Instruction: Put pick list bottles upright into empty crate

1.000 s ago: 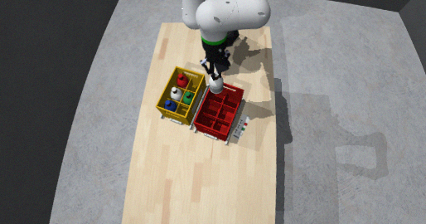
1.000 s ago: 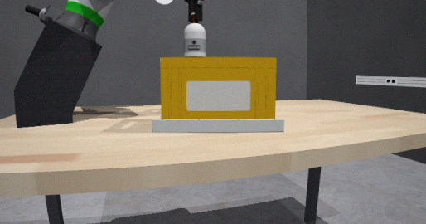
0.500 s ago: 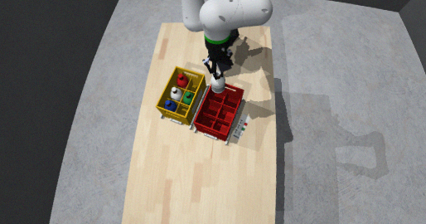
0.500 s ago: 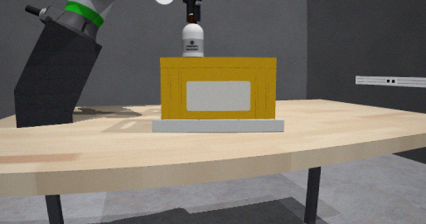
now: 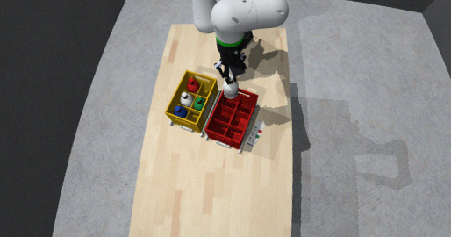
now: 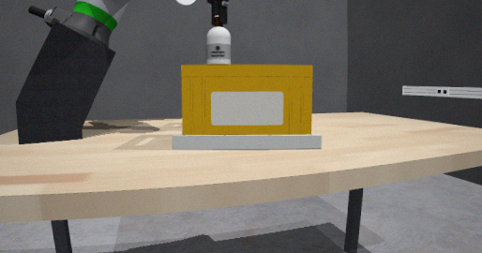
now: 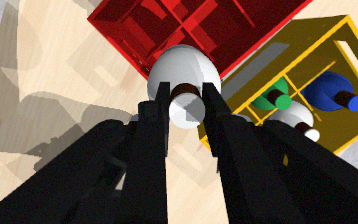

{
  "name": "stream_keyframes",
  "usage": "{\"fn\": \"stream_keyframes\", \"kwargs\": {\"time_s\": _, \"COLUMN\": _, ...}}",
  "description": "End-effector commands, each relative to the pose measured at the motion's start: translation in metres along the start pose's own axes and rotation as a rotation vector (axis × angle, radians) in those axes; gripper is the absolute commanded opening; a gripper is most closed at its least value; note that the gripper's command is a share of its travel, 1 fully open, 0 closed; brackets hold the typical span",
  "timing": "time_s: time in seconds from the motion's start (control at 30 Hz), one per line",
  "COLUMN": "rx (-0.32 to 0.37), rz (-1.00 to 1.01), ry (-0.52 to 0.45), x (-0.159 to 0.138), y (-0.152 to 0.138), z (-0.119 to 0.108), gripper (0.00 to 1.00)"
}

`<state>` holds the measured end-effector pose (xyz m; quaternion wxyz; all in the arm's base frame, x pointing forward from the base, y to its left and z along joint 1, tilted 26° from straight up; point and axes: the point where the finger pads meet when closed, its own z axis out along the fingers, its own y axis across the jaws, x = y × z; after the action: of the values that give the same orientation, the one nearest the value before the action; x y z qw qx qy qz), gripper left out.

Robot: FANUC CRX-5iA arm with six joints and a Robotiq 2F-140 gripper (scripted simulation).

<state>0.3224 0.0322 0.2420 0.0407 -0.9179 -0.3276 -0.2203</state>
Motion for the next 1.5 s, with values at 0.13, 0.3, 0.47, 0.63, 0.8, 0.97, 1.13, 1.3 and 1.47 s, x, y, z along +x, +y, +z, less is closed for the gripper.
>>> {"fn": "stream_keyframes", "kwargs": {"time_s": 0.13, "rx": -0.001, "rz": 0.0, "ry": 0.001, "x": 0.001, "y": 0.001, "z": -0.001, "gripper": 0.1}}
{"fn": "stream_keyframes", "kwargs": {"time_s": 0.3, "rx": -0.001, "rz": 0.0, "ry": 0.001, "x": 0.001, "y": 0.001, "z": -0.001, "gripper": 0.1}}
{"fn": "stream_keyframes", "kwargs": {"time_s": 0.47, "rx": -0.001, "rz": 0.0, "ry": 0.001, "x": 0.001, "y": 0.001, "z": -0.001, "gripper": 0.1}}
{"fn": "stream_keyframes", "kwargs": {"time_s": 0.63, "rx": -0.001, "rz": 0.0, "ry": 0.001, "x": 0.001, "y": 0.001, "z": -0.001, "gripper": 0.1}}
{"fn": "stream_keyframes", "kwargs": {"time_s": 0.8, "rx": -0.001, "rz": 0.0, "ry": 0.001, "x": 0.001, "y": 0.001, "z": -0.001, "gripper": 0.1}}
{"fn": "stream_keyframes", "kwargs": {"time_s": 0.97, "rx": -0.001, "rz": 0.0, "ry": 0.001, "x": 0.001, "y": 0.001, "z": 0.004, "gripper": 0.1}}
{"fn": "stream_keyframes", "kwargs": {"time_s": 1.13, "rx": -0.001, "rz": 0.0, "ry": 0.001, "x": 0.001, "y": 0.001, "z": 0.009, "gripper": 0.1}}
{"fn": "stream_keyframes", "kwargs": {"time_s": 1.3, "rx": -0.001, "rz": 0.0, "ry": 0.001, "x": 0.001, "y": 0.001, "z": 0.014, "gripper": 0.1}}
{"fn": "stream_keyframes", "kwargs": {"time_s": 1.47, "rx": -0.001, "rz": 0.0, "ry": 0.001, "x": 0.001, "y": 0.001, "z": 0.017, "gripper": 0.1}}
